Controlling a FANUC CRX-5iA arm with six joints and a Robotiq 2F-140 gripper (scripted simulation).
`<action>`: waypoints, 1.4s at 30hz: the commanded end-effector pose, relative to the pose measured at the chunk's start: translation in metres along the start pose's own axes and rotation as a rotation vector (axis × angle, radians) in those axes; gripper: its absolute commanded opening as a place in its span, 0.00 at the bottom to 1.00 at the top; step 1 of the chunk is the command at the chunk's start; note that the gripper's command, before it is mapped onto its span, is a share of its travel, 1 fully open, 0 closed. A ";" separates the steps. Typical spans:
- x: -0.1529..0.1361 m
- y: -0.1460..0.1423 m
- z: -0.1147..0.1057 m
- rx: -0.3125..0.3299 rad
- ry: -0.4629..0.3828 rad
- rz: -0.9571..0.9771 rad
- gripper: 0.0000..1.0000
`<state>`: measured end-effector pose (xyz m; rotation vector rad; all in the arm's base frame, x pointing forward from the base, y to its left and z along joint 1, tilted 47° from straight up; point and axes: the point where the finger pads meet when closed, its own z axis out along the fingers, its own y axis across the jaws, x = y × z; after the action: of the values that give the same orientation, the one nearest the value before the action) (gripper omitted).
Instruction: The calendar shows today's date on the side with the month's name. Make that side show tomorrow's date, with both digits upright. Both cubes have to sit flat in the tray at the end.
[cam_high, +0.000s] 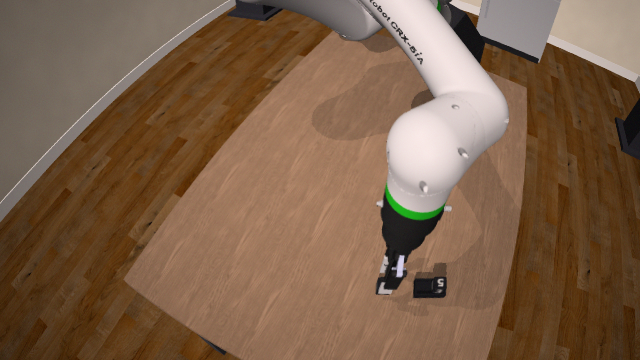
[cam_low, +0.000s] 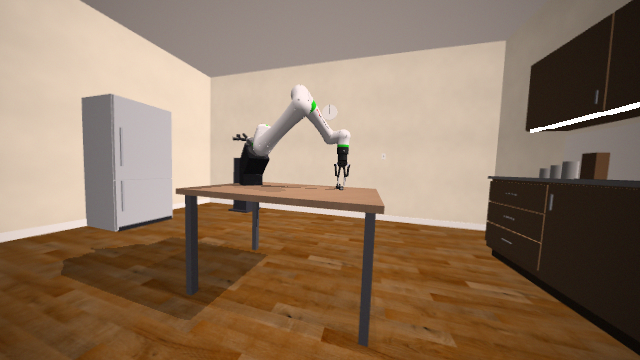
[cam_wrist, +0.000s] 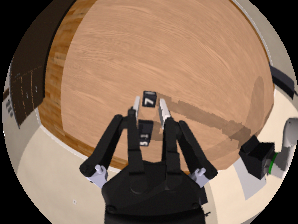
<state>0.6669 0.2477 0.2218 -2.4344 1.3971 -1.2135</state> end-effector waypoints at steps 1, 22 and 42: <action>0.000 0.000 0.000 0.000 0.000 0.000 0.35; 0.000 0.000 0.006 0.000 0.000 0.000 0.35; 0.000 0.000 0.028 0.000 0.000 0.000 0.35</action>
<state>0.6855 0.2395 0.2028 -2.4344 1.3971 -1.2135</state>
